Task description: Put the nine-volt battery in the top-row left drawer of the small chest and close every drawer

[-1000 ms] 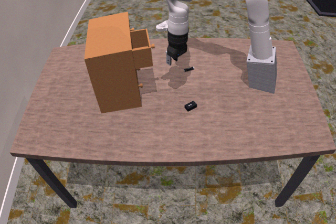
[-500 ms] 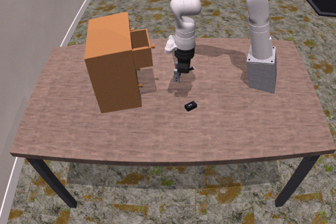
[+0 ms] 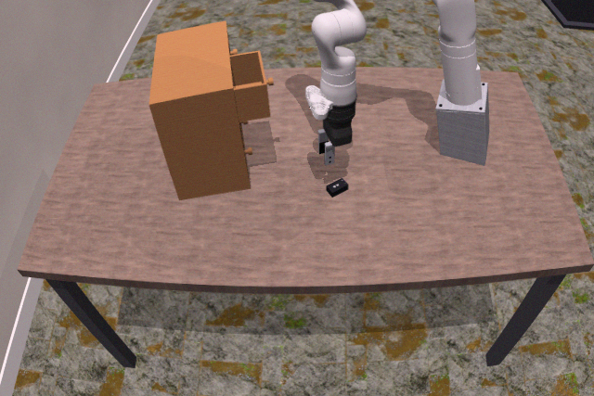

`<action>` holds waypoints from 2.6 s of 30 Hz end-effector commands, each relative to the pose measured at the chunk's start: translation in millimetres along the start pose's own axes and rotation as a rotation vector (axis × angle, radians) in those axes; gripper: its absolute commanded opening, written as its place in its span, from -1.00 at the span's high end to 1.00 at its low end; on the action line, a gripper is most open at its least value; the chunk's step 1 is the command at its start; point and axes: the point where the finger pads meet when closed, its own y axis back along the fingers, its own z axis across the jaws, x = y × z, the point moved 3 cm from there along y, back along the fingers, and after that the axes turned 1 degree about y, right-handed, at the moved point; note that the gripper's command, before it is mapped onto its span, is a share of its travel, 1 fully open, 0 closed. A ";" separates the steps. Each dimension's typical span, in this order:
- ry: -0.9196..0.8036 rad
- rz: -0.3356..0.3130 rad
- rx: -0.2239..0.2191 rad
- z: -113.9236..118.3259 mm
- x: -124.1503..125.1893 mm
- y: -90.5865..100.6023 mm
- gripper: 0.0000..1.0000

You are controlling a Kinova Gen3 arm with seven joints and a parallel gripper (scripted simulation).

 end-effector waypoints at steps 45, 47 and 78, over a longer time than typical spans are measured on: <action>0.231 -0.024 0.015 -21.4 -16.6 -16.1 -0.62; 0.231 -0.024 0.015 -21.4 -16.6 -16.1 -0.62; 0.231 -0.023 0.016 -22.6 -19.0 -61.3 -0.62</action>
